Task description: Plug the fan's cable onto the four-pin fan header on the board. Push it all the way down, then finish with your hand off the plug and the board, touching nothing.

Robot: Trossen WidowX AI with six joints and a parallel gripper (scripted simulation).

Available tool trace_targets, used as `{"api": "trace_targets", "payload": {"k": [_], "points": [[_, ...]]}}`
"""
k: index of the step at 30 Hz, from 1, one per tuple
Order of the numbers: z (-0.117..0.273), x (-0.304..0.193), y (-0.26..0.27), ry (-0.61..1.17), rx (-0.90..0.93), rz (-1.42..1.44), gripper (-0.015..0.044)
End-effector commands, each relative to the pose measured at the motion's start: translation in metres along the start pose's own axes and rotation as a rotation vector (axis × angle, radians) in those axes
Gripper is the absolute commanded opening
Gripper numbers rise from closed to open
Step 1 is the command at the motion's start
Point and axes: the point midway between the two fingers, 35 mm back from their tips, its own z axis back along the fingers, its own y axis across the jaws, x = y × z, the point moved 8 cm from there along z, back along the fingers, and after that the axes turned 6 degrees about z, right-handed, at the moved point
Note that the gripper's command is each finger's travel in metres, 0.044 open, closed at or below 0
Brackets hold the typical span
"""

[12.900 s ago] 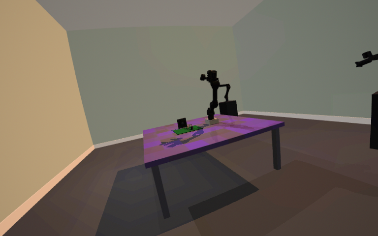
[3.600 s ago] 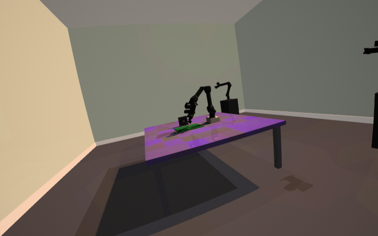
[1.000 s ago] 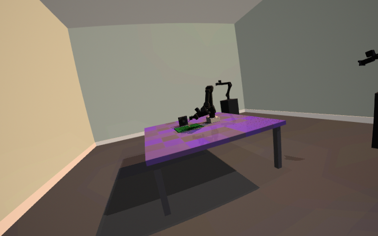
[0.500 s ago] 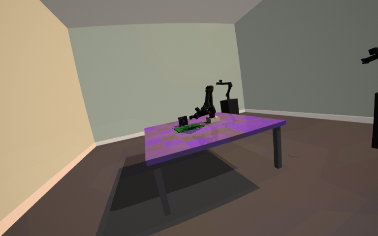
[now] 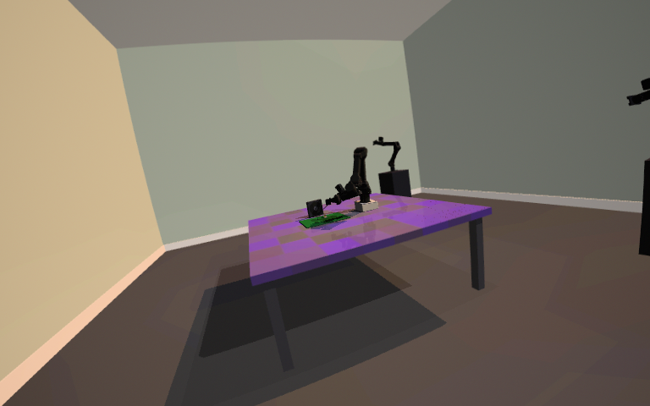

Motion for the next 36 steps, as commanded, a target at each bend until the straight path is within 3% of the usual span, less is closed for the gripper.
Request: {"api": "trace_targets", "payload": {"k": [1,36], "points": [[0.000,-0.002,0.001,0.000,0.000,0.000,0.0000],[0.002,-0.034,0.005,0.001,-0.001,0.001,0.0000]]}}
